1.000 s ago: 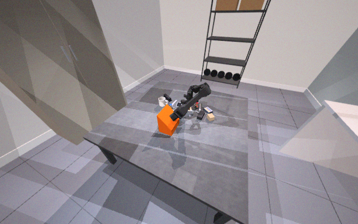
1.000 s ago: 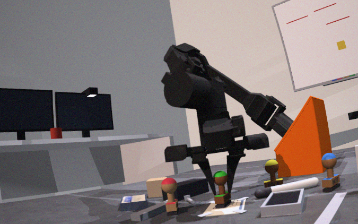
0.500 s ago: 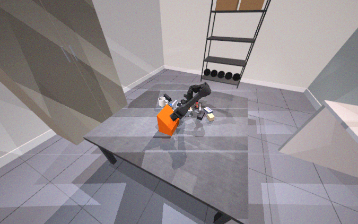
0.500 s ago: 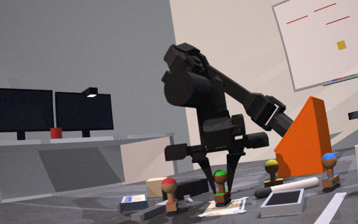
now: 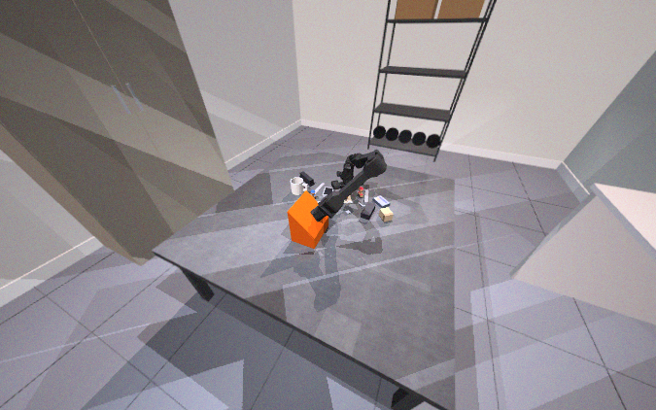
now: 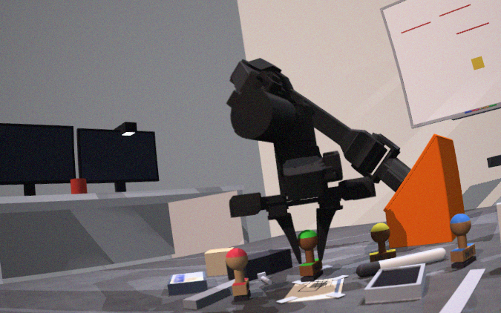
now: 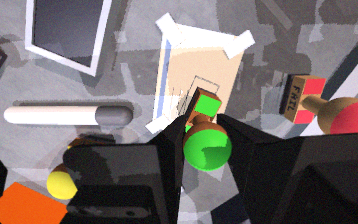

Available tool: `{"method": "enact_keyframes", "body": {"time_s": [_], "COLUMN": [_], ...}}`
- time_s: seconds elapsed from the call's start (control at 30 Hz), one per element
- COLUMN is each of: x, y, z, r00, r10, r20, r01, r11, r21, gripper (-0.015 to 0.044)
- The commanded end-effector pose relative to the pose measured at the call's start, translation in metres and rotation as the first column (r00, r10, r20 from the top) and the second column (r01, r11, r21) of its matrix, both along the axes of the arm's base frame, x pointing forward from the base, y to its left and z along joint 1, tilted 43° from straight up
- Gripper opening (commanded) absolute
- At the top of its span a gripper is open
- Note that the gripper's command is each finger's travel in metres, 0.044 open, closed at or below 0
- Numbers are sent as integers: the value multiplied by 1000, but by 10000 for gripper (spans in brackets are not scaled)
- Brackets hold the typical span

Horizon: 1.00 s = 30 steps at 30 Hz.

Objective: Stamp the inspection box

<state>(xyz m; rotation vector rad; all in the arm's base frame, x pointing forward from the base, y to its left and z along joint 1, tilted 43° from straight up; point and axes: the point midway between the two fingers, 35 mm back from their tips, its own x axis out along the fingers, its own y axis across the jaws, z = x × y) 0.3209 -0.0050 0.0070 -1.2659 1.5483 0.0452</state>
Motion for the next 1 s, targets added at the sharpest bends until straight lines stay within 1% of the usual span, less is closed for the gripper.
{"method": "enact_keyframes", "body": {"time_s": [0.0,0.97], "x": [1,-6], "y": [5,36], "z": [5,38], "r00": [1000,1000], "r10": [-1,-1], "r20": [7,6], "r01": [1,1], "r11": [1000,1000], "r21": [4,5], "gripper": [0,0]}}
